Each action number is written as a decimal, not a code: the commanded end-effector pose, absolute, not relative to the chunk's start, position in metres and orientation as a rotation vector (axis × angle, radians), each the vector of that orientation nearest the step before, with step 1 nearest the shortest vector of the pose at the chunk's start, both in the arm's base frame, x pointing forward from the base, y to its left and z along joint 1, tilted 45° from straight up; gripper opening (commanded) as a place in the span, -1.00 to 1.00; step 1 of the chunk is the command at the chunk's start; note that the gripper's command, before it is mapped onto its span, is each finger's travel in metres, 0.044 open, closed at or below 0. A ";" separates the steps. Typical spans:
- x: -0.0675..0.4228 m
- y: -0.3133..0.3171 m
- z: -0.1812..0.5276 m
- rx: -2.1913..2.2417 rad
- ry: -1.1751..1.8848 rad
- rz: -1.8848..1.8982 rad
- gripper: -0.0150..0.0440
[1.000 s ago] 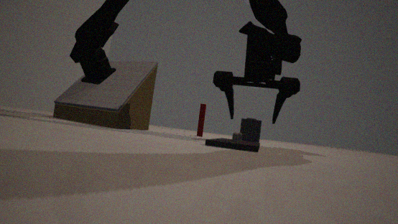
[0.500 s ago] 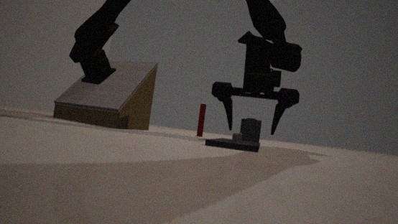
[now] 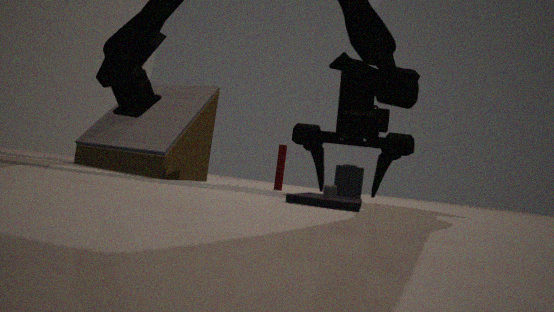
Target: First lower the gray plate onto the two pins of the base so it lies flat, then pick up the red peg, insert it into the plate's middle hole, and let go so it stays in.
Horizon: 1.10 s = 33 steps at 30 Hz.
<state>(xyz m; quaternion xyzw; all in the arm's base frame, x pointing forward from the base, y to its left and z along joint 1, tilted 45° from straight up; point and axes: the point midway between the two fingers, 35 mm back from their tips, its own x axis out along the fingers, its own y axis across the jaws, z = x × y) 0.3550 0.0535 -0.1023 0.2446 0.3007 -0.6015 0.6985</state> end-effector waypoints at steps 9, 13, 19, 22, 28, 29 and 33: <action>0.354 0.052 -0.103 0.538 0.671 -1.340 -0.22; 0.354 0.052 -0.103 0.538 0.671 -1.340 -0.31; 0.354 0.052 -0.103 0.538 0.671 -1.340 -0.45; 0.354 0.053 -0.103 0.538 0.671 -1.340 -0.49; 0.355 0.066 -0.093 0.540 0.674 -1.338 -0.49; 0.355 0.068 -0.091 0.540 0.674 -1.338 -0.49; 0.355 0.078 -0.083 0.542 0.676 -1.337 -0.49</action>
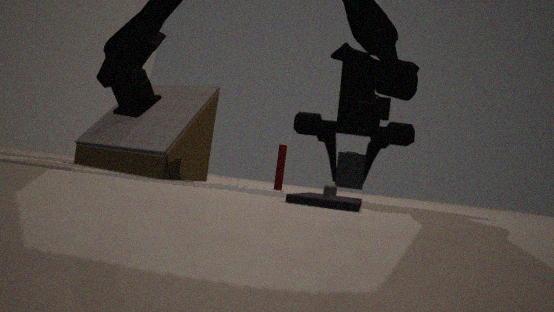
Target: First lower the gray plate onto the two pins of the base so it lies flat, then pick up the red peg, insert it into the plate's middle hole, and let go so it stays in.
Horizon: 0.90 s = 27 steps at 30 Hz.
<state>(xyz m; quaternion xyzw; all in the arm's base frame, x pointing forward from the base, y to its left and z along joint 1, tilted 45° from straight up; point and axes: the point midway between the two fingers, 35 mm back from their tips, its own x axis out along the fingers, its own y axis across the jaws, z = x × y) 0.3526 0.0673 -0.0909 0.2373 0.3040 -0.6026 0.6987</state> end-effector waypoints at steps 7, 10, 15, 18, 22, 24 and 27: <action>0.355 0.094 -0.069 0.543 0.678 -1.336 -0.49; 0.354 0.101 -0.063 0.544 0.679 -1.336 -0.49; 0.352 0.113 -0.052 0.544 0.679 -1.336 -0.49; 0.350 0.120 -0.045 0.544 0.679 -1.336 -0.49; 0.348 0.129 -0.036 0.543 0.679 -1.337 -0.49; 0.347 0.133 -0.031 0.543 0.679 -1.337 -0.49; 0.344 0.139 -0.024 0.542 0.678 -1.338 -0.49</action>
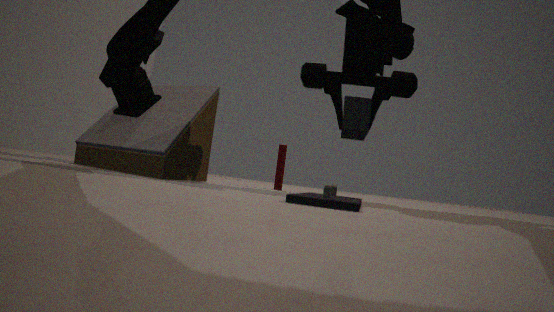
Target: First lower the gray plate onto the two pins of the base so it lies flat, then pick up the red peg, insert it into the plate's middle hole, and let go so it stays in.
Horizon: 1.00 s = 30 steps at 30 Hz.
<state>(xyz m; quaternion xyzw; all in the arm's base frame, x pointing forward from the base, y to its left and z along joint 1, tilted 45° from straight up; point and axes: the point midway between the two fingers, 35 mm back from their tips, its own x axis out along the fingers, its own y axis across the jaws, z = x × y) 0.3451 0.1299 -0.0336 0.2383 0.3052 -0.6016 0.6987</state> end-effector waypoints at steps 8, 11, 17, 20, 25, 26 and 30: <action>0.340 0.151 -0.011 0.541 0.676 -1.339 -0.49; 0.341 0.146 -0.009 0.544 0.676 -1.339 -0.49; 0.347 0.128 -0.004 0.555 0.676 -1.341 -0.49; 0.349 0.119 -0.001 0.560 0.675 -1.341 -0.49; 0.352 0.103 0.004 0.568 0.672 -1.343 -0.49; 0.353 0.100 0.005 0.570 0.671 -1.344 -0.49; 0.355 0.088 0.009 0.576 0.668 -1.345 -0.49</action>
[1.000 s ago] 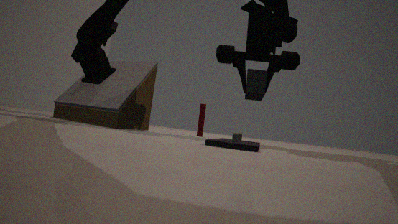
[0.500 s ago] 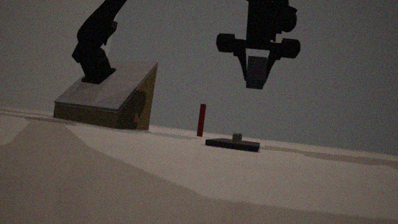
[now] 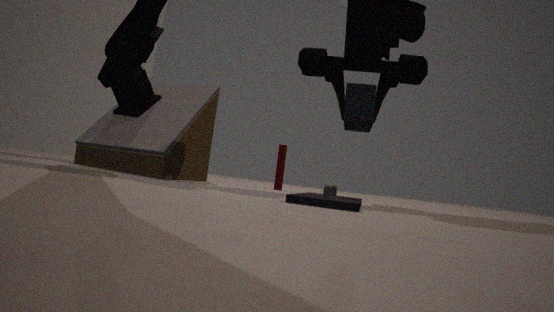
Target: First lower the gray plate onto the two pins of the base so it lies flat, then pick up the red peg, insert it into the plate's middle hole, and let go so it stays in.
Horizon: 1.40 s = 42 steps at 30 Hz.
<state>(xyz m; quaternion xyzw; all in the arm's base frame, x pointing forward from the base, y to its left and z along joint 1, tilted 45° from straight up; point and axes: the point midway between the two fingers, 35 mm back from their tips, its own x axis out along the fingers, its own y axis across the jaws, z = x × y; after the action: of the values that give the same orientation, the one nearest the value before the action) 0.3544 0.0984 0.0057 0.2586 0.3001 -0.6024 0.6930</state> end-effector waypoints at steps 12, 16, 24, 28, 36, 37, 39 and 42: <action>0.356 0.050 0.019 0.590 0.653 -1.353 -0.49; 0.356 0.037 0.023 0.594 0.646 -1.356 -0.49; 0.353 0.011 0.030 0.600 0.632 -1.365 -0.49; 0.351 -0.001 0.033 0.602 0.623 -1.369 -0.49; 0.347 -0.015 0.037 0.603 0.613 -1.376 -0.49; 0.347 -0.015 0.037 0.603 0.613 -1.376 -0.49; 0.347 -0.015 0.036 0.603 0.613 -1.376 -0.49; 0.347 -0.015 0.037 0.603 0.613 -1.376 -0.49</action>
<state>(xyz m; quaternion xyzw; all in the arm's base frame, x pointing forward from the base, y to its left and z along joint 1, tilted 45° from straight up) 0.3486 -0.0140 0.0371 0.2729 0.2736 -0.6147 0.6876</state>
